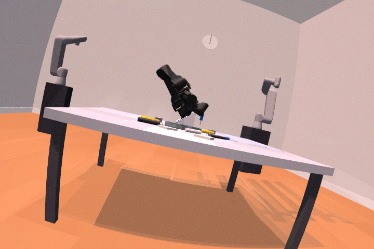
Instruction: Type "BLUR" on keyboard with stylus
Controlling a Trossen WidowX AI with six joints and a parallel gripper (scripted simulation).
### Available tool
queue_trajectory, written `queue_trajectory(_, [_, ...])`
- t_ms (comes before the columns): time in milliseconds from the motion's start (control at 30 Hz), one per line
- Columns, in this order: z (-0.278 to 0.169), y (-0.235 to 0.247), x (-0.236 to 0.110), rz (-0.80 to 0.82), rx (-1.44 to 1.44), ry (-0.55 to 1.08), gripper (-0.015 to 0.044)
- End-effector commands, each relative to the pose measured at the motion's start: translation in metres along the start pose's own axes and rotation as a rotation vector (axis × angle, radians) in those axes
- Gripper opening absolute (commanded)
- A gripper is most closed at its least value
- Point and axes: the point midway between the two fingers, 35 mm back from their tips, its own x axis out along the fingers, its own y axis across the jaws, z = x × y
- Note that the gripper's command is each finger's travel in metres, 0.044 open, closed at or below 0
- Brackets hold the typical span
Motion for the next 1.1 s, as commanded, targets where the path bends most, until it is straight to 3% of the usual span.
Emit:
queue_trajectory(0, [-0.003,0.000,-0.002,0.001,0.005,0.004,0.0081])
queue_trajectory(167, [0.000,0.000,-0.001,0.000,0.002,0.000,0.0064])
queue_trajectory(267, [0.002,-0.005,-0.005,0.001,0.002,-0.001,0.0000])
queue_trajectory(700, [0.025,-0.080,-0.054,-0.002,0.008,0.001,0.0000])
queue_trajectory(1067, [0.039,-0.084,-0.049,-0.002,0.008,0.000,0.0000])
